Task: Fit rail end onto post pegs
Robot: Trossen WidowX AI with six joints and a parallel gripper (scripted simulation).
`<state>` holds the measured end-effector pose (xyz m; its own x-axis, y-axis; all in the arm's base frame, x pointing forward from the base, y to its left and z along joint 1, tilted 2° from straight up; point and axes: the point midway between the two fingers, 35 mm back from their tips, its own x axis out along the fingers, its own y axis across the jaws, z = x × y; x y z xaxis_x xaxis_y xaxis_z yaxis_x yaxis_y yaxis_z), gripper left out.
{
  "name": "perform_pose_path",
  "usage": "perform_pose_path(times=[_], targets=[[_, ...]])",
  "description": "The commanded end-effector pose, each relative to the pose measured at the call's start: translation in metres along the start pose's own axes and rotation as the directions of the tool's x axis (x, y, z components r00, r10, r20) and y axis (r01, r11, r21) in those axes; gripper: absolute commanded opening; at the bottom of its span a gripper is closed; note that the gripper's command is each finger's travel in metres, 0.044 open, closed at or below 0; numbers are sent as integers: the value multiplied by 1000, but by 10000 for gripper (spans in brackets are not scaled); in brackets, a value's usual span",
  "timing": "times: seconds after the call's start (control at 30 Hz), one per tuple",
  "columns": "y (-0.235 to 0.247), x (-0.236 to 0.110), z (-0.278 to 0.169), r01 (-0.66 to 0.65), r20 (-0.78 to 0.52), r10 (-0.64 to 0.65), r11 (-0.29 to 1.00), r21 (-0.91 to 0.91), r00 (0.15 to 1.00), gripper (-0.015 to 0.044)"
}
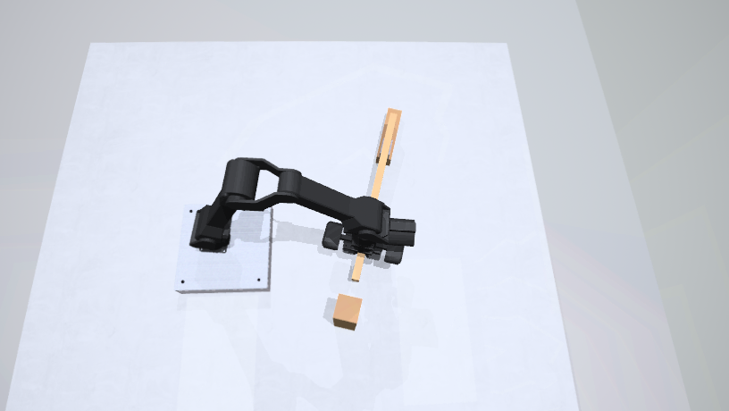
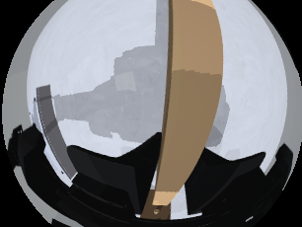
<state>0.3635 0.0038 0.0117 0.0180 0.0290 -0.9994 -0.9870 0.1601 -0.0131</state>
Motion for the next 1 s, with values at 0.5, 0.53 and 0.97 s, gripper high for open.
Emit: perform_pose_path(times=[0.5, 0.53, 0.97], targets=[[0, -1, 0, 1, -5, -1, 1000, -2, 1000, 0], [0, -2, 0, 1, -5, -1, 1000, -2, 1000, 0], [0, -9, 0, 1, -5, -1, 1000, -2, 1000, 0]])
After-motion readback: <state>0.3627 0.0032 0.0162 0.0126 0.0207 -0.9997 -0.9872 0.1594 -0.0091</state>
